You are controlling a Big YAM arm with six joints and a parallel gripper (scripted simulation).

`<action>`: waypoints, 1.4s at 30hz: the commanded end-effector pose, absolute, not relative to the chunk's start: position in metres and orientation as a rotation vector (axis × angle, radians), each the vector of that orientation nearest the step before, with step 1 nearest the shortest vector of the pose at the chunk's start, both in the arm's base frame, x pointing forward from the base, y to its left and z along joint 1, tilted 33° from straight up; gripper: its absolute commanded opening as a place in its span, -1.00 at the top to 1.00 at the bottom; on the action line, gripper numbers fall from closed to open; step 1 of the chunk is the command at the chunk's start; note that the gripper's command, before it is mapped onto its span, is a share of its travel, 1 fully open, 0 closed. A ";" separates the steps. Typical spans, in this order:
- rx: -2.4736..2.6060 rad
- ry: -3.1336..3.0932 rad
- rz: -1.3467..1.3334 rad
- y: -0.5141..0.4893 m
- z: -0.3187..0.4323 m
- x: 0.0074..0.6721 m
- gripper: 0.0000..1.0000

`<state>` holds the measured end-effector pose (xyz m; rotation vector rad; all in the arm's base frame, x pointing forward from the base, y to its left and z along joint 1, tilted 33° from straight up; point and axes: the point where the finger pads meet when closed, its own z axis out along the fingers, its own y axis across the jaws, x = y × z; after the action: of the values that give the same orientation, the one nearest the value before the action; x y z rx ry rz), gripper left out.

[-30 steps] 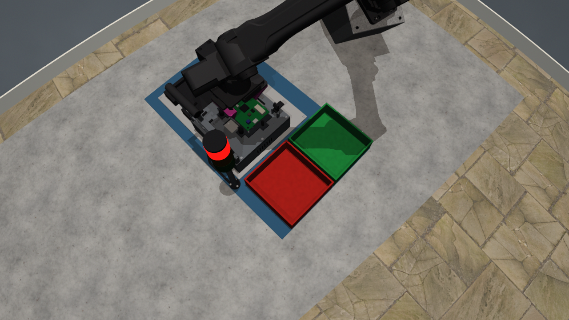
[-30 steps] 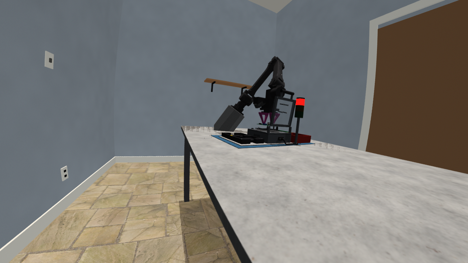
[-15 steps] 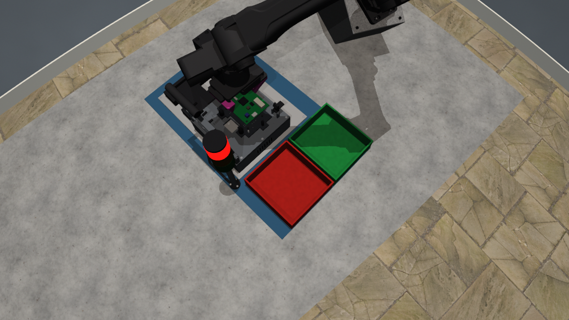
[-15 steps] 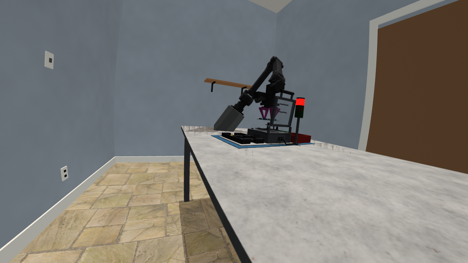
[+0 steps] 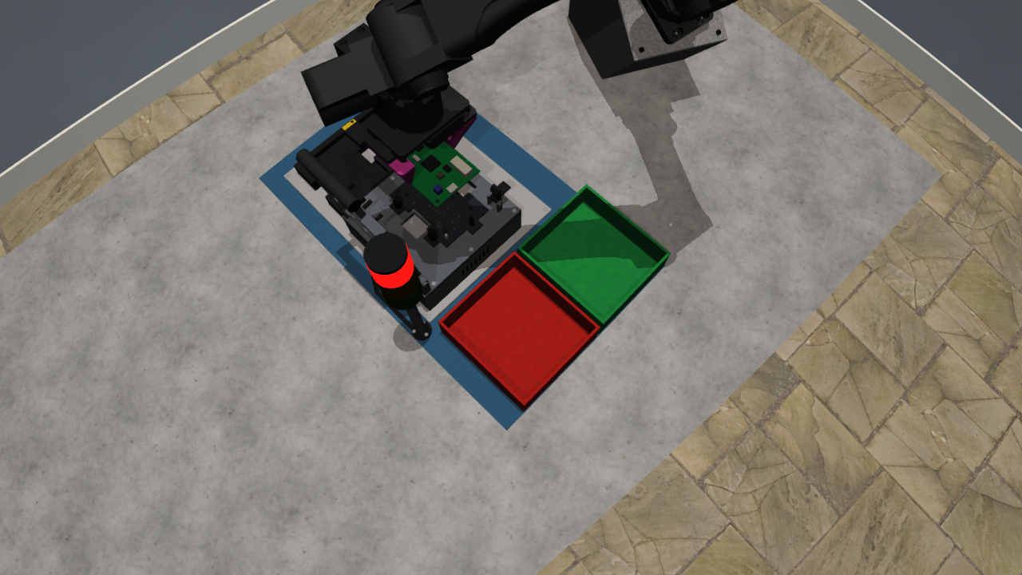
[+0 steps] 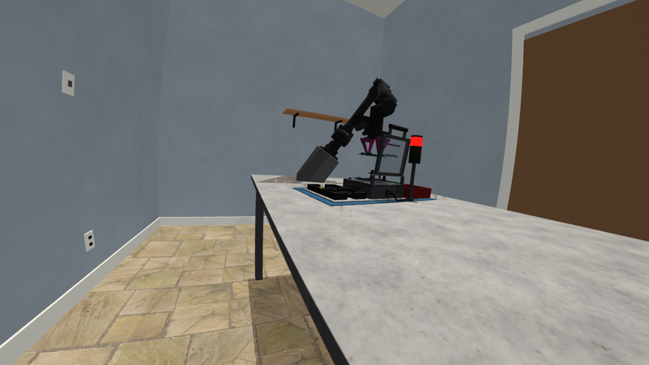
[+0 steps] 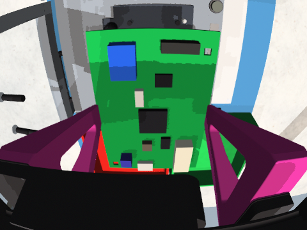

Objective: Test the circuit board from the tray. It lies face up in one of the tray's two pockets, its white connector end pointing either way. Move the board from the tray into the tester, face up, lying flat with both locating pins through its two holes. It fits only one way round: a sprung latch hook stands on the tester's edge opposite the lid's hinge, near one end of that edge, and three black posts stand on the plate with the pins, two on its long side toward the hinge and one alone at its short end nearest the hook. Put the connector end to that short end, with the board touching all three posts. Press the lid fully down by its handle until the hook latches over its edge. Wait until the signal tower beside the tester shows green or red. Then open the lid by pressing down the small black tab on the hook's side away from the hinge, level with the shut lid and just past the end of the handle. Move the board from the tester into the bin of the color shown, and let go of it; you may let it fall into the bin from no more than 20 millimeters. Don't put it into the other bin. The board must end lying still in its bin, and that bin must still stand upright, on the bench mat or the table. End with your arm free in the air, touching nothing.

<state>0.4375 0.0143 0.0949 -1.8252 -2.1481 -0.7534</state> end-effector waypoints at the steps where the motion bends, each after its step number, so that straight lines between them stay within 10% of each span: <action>1: -1.840 -2.200 -0.823 -0.001 0.128 0.454 -0.45; 42: -1.821 -2.193 -0.803 0.051 0.127 0.447 -0.45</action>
<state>0.4379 0.0462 0.1051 -1.7880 -2.1752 -0.7542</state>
